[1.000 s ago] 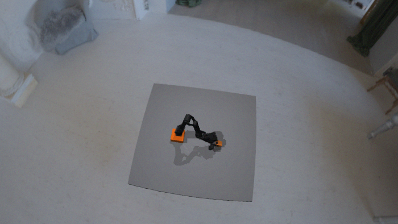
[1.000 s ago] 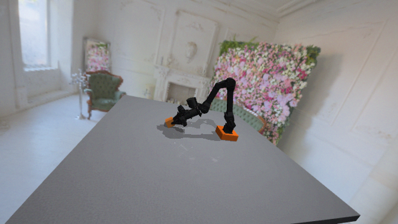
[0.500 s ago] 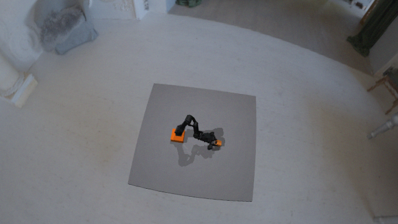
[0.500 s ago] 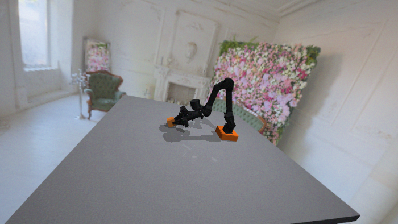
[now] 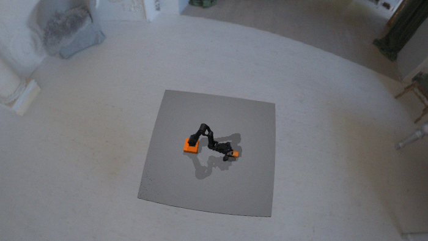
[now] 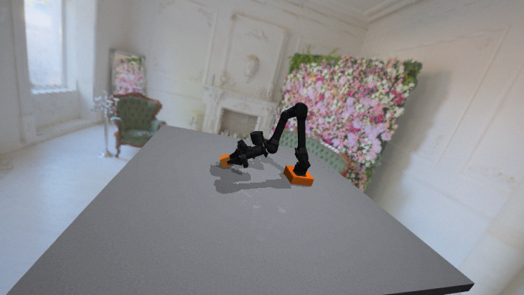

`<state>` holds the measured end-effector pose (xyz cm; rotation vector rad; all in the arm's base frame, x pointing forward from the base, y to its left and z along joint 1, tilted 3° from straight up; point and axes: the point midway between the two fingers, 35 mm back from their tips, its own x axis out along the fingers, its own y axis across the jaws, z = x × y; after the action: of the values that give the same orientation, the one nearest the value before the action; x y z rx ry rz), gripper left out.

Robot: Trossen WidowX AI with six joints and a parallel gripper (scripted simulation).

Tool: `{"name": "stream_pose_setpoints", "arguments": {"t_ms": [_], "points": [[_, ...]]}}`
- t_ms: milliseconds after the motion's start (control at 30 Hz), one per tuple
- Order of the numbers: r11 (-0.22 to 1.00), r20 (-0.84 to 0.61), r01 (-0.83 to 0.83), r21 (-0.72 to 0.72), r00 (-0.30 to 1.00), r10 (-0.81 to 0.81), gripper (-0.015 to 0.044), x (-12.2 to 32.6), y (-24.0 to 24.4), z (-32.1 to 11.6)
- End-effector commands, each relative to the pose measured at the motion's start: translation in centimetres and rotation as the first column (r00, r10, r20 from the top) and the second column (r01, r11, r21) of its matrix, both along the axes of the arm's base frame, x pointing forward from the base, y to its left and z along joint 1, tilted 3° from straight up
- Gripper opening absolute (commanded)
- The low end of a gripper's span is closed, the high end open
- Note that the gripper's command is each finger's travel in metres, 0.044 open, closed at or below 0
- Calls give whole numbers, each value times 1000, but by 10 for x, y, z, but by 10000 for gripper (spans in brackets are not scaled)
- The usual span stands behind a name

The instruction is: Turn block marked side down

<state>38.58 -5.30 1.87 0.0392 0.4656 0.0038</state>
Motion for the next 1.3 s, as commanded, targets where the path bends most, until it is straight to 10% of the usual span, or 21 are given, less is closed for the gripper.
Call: {"name": "stream_pose_setpoints", "arguments": {"t_ms": [0, 267, 1267], "points": [[1000, 4, 0, 7, 1000, 0, 236, 0, 0, 1], [1000, 4, 0, 7, 1000, 0, 440, 0, 0, 1], [1000, 4, 0, 7, 1000, 0, 440, 0, 0, 1]]}}
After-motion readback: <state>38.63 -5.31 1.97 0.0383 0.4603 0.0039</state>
